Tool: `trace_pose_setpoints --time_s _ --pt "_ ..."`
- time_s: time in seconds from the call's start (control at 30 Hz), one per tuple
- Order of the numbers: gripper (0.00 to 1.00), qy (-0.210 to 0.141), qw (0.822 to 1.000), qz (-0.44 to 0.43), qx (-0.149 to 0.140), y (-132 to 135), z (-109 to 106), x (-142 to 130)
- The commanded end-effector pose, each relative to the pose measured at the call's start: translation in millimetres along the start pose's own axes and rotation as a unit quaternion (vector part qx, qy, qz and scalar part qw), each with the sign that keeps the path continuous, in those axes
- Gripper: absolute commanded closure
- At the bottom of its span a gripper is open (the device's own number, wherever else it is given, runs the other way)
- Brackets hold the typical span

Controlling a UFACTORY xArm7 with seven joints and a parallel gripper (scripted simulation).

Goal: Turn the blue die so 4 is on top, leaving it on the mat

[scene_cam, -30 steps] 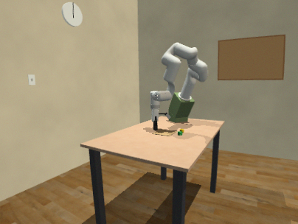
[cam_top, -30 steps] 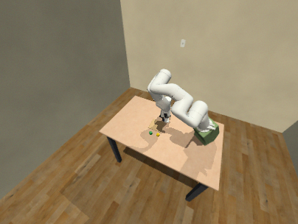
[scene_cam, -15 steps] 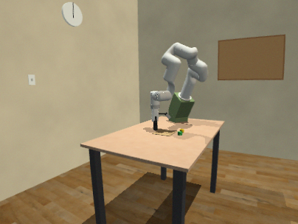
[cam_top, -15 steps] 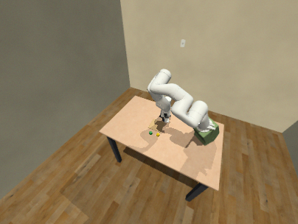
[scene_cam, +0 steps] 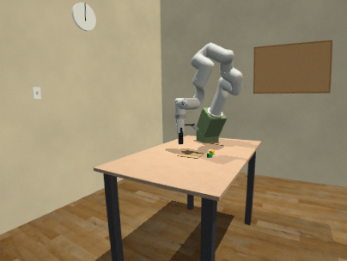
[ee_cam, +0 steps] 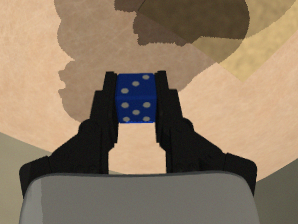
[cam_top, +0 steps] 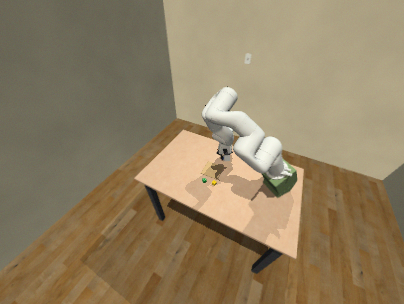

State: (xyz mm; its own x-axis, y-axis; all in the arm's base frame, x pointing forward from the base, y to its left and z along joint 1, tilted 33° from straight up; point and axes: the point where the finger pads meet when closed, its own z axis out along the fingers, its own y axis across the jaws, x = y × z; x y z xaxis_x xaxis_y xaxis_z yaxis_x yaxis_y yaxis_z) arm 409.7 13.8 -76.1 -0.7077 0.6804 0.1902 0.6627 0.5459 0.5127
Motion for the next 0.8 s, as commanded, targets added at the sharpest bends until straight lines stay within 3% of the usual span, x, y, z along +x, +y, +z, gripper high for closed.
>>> trace_pose_setpoints --time_s 0.0,0.17,0.6,0.77 --pt "0.79 0.0 1.0 0.0 0.0 0.8 -34.6 -0.6" --pt "0.79 0.0 1.0 0.0 0.0 0.8 -48.3 -0.6" --pt "0.79 0.0 1.0 -0.002 0.0 1.0 -48.8 -0.5" --pt "0.79 0.0 0.999 -0.042 0.0 4.5 -48.7 1.2"
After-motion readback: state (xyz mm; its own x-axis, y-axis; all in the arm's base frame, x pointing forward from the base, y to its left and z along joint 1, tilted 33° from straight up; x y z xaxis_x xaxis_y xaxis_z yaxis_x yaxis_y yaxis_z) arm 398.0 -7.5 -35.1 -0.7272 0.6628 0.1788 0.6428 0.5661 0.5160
